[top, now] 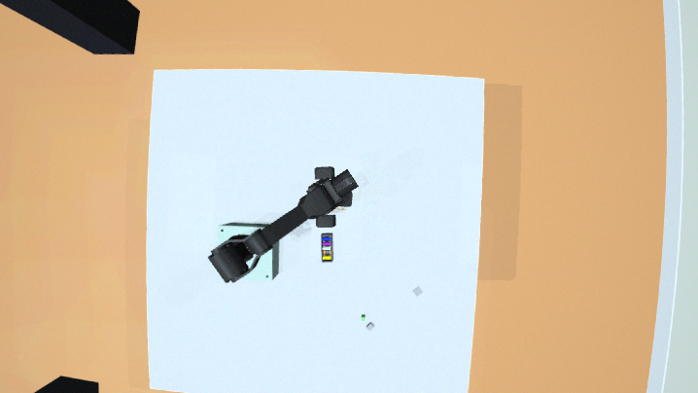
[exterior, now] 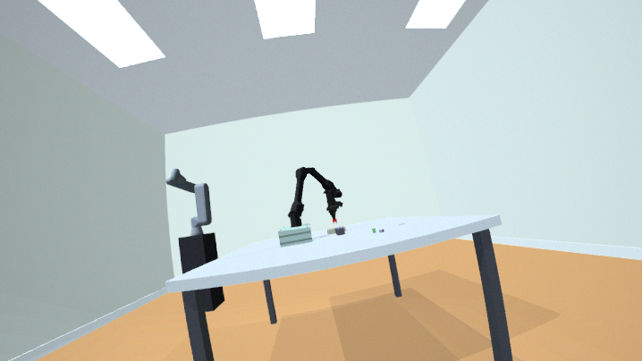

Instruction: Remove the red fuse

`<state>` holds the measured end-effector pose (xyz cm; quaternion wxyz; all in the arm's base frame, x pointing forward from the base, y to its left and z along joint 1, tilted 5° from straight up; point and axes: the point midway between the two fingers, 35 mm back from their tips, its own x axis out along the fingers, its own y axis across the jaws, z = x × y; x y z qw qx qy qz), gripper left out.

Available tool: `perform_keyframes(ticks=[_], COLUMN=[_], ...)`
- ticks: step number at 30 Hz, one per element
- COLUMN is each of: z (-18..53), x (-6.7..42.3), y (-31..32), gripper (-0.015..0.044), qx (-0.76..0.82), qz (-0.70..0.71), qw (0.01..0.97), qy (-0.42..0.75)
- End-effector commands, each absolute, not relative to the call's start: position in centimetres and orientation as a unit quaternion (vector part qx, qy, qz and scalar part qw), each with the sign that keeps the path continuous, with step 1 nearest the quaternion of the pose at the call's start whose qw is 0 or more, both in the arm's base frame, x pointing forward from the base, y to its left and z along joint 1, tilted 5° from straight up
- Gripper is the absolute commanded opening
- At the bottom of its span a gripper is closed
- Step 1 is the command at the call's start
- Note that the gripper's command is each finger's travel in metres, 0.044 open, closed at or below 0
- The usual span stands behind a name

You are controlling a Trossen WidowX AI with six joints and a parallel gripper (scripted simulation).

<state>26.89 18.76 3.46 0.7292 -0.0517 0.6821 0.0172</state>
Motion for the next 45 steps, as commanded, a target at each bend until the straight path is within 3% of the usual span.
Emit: perform_keyframes(ticks=[1, 25, 37, 45], z=[2.6, -0.5, -0.1, 3.5], x=[26.9, 27.0, 27.1, 26.8], y=[18.8, 18.6, 18.7, 18.8], gripper=[0.0000, 0.0000, 0.0315, 0.0330], qx=[-0.053, -0.053, -0.050, -0.053], qz=[0.014, 0.014, 0.015, 0.014], qw=[0.728, 0.728, 0.729, 0.728], qy=[0.683, 0.683, 0.683, 0.683])
